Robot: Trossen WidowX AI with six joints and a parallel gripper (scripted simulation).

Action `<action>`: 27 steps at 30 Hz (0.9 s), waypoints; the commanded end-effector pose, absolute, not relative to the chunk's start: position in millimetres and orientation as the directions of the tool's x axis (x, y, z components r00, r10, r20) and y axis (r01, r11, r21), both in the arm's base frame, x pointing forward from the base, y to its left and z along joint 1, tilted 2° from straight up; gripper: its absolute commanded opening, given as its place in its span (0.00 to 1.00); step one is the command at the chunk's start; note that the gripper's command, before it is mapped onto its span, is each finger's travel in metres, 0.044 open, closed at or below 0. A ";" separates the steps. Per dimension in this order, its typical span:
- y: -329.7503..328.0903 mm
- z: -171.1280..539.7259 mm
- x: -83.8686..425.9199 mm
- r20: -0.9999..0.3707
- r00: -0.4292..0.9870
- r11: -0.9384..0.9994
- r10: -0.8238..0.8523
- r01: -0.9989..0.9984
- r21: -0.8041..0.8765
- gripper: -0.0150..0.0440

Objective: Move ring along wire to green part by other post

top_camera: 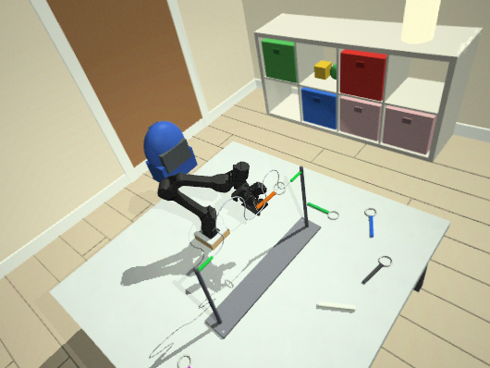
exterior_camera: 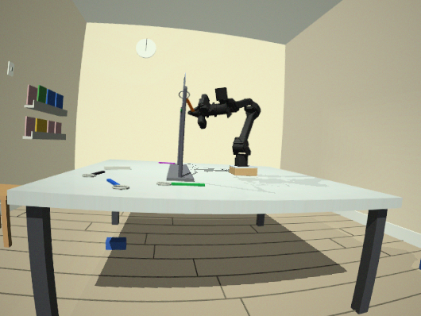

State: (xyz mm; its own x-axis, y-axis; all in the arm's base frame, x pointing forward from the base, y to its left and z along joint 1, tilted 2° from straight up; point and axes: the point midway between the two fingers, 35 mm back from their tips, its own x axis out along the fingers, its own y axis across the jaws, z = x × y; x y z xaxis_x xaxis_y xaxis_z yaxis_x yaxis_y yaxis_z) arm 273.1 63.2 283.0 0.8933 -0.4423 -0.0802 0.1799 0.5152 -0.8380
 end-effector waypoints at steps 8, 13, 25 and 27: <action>94.5 249.5 276.8 -0.194 0.906 0.745 -0.377 0.172 -0.644 0.00; 110.2 238.8 277.7 -0.236 0.909 0.819 -0.345 0.169 -0.548 0.00; 148.8 222.5 279.6 -0.310 0.915 0.936 -0.260 0.160 -0.313 0.00; 154.8 221.0 279.8 -0.318 0.915 0.948 -0.246 0.158 -0.278 0.00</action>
